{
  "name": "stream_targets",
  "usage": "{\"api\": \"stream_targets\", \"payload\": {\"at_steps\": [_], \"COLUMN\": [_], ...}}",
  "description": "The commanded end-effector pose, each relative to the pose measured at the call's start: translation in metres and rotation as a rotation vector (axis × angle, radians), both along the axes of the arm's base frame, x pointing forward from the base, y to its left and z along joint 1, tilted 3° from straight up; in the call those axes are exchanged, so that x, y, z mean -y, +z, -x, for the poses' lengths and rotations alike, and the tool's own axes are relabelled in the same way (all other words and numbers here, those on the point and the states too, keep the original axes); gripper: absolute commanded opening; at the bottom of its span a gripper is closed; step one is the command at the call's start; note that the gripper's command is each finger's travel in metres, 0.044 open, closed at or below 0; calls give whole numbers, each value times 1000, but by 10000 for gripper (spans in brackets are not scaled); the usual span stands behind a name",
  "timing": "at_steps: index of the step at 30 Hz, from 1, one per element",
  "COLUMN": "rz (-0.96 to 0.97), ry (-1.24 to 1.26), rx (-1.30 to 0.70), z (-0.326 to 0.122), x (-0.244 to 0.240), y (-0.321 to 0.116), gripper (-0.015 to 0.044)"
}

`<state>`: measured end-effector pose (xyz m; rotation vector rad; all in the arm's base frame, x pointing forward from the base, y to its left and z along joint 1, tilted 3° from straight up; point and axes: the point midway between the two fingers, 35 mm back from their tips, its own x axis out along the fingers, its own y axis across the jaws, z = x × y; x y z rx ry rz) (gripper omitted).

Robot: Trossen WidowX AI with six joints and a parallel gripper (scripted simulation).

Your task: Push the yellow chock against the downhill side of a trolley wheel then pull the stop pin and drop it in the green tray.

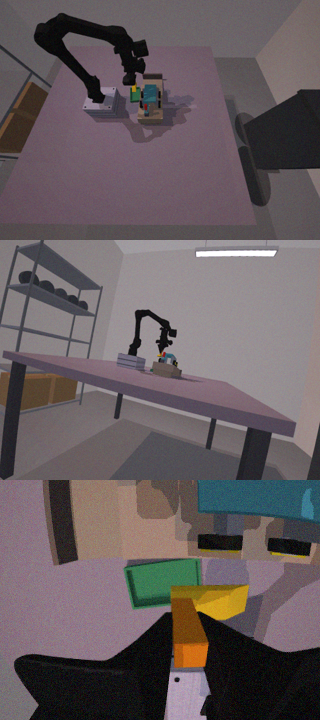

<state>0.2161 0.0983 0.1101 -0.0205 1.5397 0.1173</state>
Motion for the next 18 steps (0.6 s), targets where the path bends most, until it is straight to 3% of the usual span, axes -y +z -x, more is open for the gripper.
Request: {"api": "stream_targets", "payload": {"at_steps": [1, 12, 18], "rz": [0, -1, 106], "ry": [-2, -3, -7], "rx": [0, 1, 10], "z": [-3, -9, -9], "x": [-15, -59, -66], "y": [-1, -1, -1], "gripper": [0, 0, 0]}}
